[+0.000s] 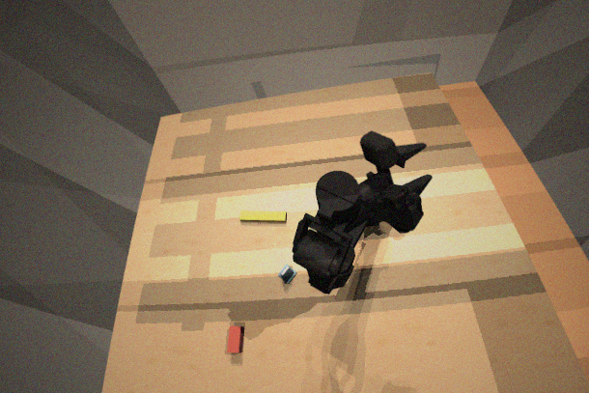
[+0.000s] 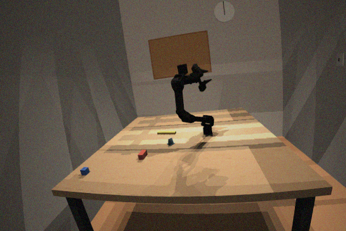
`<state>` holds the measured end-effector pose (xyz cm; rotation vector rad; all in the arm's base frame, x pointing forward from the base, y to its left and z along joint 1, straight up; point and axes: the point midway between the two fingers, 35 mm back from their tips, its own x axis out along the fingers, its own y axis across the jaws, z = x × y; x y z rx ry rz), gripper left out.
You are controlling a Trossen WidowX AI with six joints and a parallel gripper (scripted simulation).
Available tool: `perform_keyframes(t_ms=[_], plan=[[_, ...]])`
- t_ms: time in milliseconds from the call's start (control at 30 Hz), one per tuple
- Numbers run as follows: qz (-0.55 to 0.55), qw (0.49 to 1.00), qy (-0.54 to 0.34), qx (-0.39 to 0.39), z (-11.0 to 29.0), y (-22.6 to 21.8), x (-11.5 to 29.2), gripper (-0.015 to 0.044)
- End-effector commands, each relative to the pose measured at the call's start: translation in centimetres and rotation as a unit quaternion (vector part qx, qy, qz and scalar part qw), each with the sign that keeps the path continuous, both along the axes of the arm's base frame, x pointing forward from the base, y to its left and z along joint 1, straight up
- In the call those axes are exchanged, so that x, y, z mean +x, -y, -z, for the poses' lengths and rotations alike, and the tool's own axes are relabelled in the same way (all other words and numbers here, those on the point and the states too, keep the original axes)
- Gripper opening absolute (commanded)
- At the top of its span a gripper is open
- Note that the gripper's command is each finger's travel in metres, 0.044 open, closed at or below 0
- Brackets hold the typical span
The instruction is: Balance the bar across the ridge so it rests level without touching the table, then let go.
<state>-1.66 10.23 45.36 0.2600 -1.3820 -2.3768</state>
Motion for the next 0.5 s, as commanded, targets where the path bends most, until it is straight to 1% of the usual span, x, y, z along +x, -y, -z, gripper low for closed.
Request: perform_keyframes(t_ms=[0,467], plan=[[-0.039,0.999,0.001,0.032,-0.6,2.0,-1.2,0.0315],[-0.171,0.975,0.010,0.140,-0.7,9.0,-4.6,0.0315]])
